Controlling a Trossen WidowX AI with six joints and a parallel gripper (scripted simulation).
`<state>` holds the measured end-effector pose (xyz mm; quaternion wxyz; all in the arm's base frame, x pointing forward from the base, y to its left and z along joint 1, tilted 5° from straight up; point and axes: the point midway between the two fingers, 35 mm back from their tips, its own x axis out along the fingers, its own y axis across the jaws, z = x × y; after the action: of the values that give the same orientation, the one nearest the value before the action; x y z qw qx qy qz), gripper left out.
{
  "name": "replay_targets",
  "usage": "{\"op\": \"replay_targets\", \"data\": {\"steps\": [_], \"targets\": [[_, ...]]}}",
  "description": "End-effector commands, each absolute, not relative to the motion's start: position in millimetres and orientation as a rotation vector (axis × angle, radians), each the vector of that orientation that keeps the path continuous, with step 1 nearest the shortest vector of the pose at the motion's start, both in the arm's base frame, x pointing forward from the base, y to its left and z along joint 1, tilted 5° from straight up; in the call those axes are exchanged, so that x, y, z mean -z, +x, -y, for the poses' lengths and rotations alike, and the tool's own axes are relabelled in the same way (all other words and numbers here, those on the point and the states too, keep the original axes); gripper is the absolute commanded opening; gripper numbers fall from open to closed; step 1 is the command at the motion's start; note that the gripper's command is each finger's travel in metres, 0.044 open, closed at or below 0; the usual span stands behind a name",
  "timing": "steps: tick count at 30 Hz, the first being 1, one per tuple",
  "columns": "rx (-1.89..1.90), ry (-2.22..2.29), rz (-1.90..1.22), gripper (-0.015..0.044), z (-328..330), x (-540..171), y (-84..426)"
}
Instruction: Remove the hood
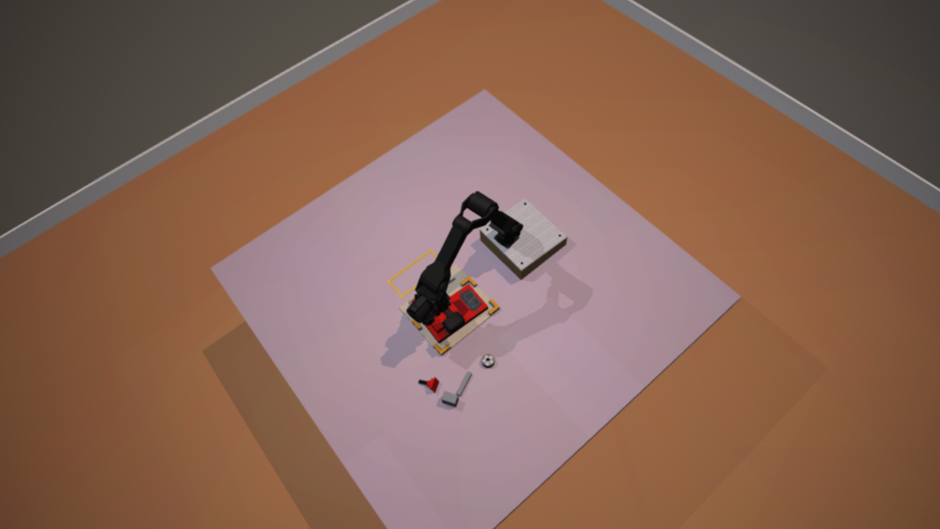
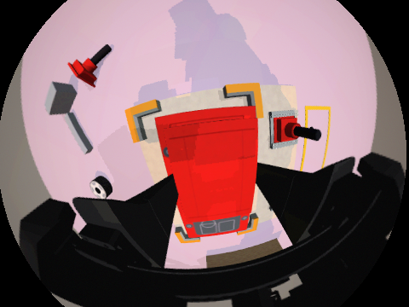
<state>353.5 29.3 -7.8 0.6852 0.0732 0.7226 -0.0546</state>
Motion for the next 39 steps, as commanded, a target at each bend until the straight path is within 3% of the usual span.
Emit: {"op": "replay_targets", "data": {"steps": [1, 39], "targets": [[0.122, 0.163, -1.612, 0.0, -28.9, 2.7, 355.4], [0.122, 0.162, -1.612, 0.0, -26.9, -55.9, 357.9]]}}
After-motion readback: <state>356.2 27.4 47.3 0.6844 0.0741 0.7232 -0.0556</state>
